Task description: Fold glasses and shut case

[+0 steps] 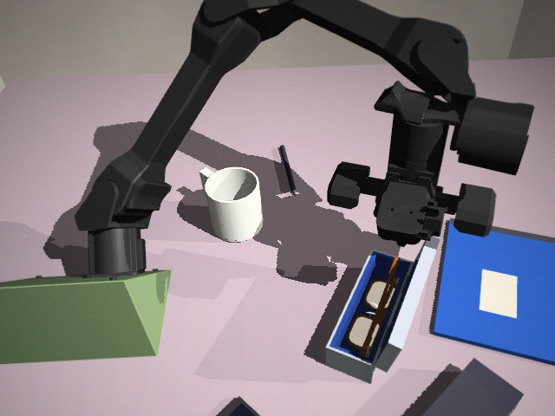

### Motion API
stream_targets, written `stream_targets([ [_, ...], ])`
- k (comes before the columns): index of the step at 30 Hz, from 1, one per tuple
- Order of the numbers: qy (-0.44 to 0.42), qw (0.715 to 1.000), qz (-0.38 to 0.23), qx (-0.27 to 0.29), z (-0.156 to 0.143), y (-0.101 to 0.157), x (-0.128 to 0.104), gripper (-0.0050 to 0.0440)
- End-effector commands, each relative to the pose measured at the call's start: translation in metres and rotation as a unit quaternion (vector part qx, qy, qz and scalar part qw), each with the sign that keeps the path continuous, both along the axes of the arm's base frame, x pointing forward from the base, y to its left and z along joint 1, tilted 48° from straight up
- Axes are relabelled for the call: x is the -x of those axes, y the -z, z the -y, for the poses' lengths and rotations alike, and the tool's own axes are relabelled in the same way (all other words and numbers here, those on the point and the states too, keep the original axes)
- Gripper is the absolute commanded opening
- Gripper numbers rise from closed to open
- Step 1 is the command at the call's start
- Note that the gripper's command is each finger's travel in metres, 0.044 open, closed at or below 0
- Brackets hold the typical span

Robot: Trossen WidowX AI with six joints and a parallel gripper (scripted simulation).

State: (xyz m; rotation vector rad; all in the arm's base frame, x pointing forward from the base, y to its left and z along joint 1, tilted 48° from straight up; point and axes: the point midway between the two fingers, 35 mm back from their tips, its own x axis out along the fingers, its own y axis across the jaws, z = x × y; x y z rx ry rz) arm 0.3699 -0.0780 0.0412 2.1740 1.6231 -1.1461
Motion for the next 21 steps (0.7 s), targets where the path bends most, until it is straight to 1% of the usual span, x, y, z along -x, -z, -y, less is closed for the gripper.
stream_targets([
  [1,-0.001,1.000,-0.005,-0.001,0.0003,0.0045,0.0035,0.0000],
  [21,-0.001,1.000,-0.005,-0.001,0.0054,0.0107,0.0085,0.0000],
])
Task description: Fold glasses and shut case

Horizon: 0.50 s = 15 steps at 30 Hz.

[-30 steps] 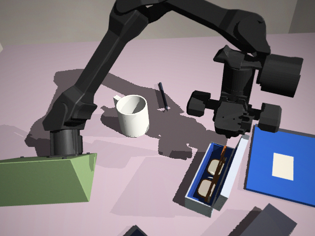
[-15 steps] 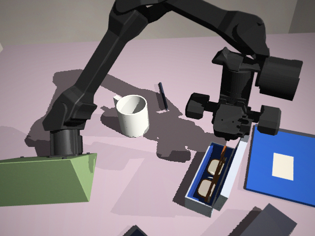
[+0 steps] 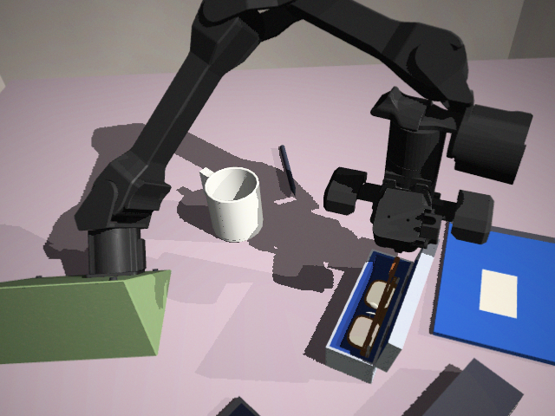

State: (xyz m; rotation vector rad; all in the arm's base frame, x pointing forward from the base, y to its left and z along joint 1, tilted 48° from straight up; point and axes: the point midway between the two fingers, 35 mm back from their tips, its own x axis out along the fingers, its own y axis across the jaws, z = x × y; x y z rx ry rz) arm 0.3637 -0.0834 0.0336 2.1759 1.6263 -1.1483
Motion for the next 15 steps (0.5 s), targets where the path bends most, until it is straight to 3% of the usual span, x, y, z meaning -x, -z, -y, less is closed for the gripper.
stream_targets([
  [1,-0.002,1.000,-0.003,0.000,0.0004,0.0036,0.0026,0.0000],
  [15,-0.002,1.000,-0.003,0.000,0.0054,0.0097,0.0076,0.0000],
])
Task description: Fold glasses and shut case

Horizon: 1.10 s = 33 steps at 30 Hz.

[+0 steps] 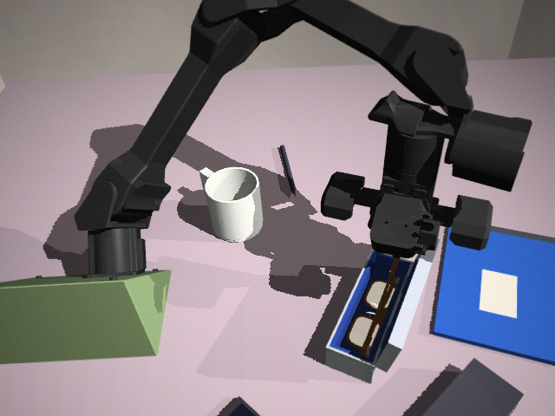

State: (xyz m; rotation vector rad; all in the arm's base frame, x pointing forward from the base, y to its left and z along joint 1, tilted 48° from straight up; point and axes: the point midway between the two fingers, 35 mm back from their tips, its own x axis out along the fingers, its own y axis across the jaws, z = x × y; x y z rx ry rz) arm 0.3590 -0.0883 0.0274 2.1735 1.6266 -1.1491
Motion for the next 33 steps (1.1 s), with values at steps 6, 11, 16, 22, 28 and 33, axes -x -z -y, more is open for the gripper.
stream_targets([
  [6,-0.001,1.000,-0.003,-0.001,0.002,0.005,0.004,0.0000],
  [11,-0.001,1.000,-0.003,-0.001,0.004,0.007,0.006,0.0000],
  [16,-0.001,1.000,-0.003,-0.001,0.006,0.010,0.008,0.0000],
  [22,-0.001,1.000,-0.003,-0.001,0.007,0.011,0.009,0.0000],
  [28,-0.001,1.000,-0.003,-0.001,0.009,0.014,0.011,0.0000],
  [33,-0.001,1.000,-0.003,-0.001,0.011,0.016,0.013,0.0000],
])
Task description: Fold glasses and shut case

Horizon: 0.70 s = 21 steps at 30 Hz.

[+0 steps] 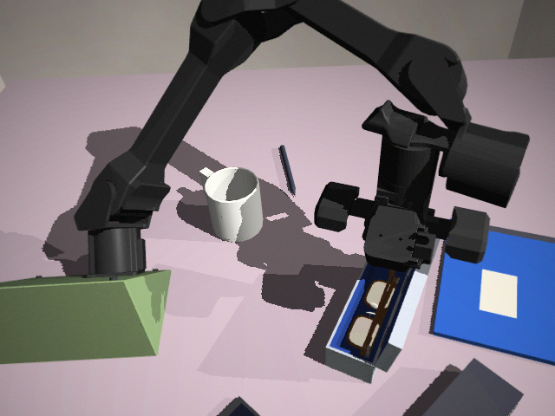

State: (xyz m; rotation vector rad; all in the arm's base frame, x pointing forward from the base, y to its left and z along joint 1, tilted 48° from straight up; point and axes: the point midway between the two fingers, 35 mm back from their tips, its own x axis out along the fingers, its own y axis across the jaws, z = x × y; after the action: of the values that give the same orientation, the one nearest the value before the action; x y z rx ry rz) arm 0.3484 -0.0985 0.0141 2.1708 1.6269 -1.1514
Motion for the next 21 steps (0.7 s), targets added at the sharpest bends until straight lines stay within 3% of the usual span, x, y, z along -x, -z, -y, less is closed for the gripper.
stream_targets([
  [1,0.000,1.000,-0.002,-0.001,0.0010,0.0033,0.0029,0.0000],
  [21,0.000,1.000,-0.002,-0.001,0.0067,0.0102,0.0086,0.0000],
])
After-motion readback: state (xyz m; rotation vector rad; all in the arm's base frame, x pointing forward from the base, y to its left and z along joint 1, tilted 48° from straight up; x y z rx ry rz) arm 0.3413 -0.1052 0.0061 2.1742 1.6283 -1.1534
